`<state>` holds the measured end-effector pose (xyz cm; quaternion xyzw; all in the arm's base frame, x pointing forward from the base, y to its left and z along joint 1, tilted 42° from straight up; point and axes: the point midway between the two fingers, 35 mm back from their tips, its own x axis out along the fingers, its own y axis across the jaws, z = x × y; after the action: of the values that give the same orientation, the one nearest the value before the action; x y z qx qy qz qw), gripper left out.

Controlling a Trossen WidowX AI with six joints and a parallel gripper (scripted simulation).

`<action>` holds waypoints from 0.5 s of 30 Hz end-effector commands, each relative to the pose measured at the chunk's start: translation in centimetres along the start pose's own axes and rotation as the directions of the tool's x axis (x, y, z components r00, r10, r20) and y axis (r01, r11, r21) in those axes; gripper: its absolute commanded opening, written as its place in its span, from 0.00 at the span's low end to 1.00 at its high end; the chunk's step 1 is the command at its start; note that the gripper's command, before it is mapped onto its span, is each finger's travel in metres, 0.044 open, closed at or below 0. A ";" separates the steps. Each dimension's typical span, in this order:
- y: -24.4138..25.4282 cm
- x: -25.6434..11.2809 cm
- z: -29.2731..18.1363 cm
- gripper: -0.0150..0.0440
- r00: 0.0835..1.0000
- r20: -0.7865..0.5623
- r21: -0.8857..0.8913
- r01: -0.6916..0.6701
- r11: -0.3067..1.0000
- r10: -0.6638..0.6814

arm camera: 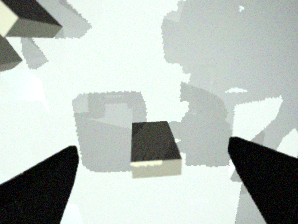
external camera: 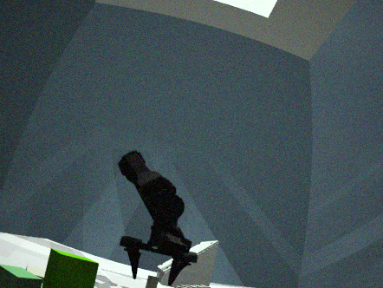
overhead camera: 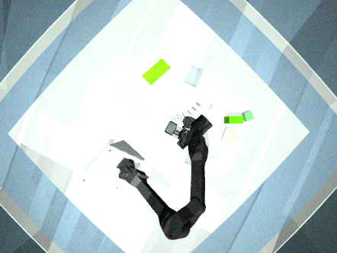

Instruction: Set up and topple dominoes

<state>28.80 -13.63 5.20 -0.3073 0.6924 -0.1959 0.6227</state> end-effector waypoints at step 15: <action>0.1 0.8 -0.2 0.47 1.000 -0.007 -0.009 0.002 1.000 -0.002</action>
<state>28.57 -14.11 4.60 -0.3074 0.6947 -0.1957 0.6201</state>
